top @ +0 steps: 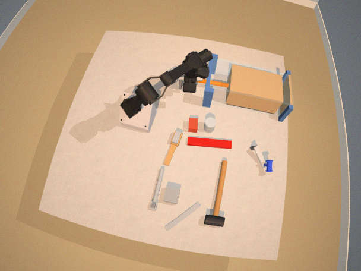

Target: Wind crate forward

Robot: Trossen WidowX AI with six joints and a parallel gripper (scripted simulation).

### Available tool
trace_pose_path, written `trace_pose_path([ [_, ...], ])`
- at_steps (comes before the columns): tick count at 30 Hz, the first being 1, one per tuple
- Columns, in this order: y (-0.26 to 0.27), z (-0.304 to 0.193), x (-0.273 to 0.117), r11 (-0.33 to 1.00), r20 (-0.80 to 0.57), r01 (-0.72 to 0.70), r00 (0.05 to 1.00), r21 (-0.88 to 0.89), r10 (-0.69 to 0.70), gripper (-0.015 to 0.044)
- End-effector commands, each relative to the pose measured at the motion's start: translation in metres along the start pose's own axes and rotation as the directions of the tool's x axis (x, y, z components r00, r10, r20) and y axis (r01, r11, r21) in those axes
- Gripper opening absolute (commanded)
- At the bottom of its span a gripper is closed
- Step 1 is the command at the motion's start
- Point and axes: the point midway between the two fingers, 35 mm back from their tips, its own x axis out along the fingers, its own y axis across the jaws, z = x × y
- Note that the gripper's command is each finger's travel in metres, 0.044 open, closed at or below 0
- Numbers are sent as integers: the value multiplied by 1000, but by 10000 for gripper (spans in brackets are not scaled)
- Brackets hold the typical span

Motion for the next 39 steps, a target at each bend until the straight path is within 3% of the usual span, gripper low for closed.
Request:
trace_pose_path([
  [1,2,0,-3,997,7,-80,997,-7,80,0],
  [20,1,0,-3,918,12,-397,918,-10,397,0],
  [39,0,0,-2,751,16,-660,751,-14,660,0],
])
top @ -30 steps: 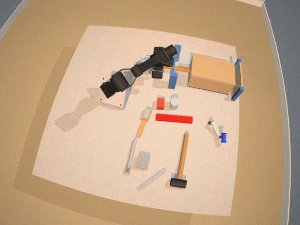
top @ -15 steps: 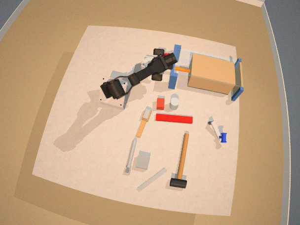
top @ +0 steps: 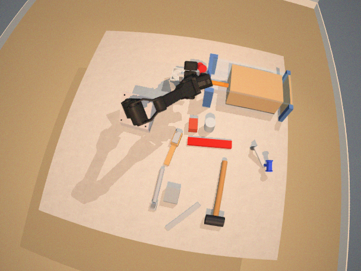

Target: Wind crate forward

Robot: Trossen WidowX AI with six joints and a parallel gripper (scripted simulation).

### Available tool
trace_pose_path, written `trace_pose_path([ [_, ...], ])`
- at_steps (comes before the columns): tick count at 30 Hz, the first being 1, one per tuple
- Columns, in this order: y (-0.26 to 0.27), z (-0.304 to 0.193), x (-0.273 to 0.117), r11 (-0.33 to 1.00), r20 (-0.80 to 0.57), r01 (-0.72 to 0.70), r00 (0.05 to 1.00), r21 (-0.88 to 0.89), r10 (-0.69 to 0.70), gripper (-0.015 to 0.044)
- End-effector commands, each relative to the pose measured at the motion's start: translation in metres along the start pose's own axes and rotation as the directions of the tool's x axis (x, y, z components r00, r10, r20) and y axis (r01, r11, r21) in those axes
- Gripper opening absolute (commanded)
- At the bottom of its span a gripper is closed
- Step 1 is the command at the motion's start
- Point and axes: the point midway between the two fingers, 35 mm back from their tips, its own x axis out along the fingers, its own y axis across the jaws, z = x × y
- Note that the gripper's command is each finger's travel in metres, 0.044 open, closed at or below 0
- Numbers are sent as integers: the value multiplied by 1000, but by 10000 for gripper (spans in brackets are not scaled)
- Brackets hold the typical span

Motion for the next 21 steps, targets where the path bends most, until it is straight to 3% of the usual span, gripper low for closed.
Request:
trace_pose_path([
  [1,4,0,-2,996,7,-91,996,-14,91,0],
  [21,3,0,-2,922,10,-388,922,-16,388,0],
])
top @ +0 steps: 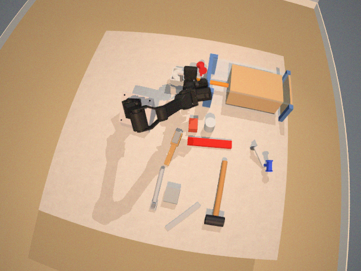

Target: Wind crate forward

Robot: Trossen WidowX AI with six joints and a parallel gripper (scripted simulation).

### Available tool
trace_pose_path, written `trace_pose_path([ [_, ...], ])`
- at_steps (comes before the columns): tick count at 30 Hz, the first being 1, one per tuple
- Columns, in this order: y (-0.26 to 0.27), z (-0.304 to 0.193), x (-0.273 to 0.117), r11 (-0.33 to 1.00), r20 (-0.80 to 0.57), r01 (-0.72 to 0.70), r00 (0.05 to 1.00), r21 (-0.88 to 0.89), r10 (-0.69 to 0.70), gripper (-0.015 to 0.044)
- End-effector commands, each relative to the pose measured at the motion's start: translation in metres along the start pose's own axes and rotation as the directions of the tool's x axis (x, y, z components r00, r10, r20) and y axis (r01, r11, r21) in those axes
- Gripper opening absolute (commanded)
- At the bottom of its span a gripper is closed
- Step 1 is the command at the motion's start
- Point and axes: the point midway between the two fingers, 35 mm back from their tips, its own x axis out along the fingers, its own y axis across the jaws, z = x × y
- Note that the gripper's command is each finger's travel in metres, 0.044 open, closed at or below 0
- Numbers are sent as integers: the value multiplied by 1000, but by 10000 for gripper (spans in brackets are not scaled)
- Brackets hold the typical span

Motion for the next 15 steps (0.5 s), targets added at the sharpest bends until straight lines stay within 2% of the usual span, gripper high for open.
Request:
trace_pose_path([
  [1,4,-1,0,997,-2,-75,997,-12,75,0],
  [15,3,-2,0,952,0,-307,952,-11,307,0],
])
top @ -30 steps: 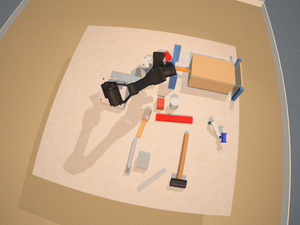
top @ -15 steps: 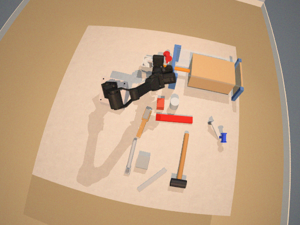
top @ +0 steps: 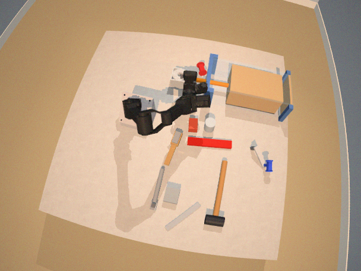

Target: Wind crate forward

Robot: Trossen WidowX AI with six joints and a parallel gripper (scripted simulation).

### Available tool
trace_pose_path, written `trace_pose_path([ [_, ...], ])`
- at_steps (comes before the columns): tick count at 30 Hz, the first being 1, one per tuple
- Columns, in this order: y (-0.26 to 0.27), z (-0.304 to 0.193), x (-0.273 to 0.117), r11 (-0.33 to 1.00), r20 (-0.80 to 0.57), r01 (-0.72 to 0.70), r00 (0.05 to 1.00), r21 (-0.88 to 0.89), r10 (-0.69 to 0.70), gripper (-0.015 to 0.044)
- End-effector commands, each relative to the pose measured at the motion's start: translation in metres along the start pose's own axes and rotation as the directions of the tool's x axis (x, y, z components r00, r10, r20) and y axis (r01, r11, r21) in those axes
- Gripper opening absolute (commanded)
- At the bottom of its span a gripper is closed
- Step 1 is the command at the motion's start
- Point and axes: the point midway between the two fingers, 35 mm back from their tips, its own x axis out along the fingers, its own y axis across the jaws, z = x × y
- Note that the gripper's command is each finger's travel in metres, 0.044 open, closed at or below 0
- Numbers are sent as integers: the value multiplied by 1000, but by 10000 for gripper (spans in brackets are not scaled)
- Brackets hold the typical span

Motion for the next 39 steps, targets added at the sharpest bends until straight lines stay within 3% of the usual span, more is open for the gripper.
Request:
trace_pose_path([
  [1,3,-1,0,998,-4,-69,998,-10,69,0],
  [10,0,-1,1,999,1,-48,999,-1,48,0],
  [22,-4,-18,54,999,1,-54,999,-1,54,0],
  [39,-12,-15,63,997,-2,-76,997,13,76,0],
])
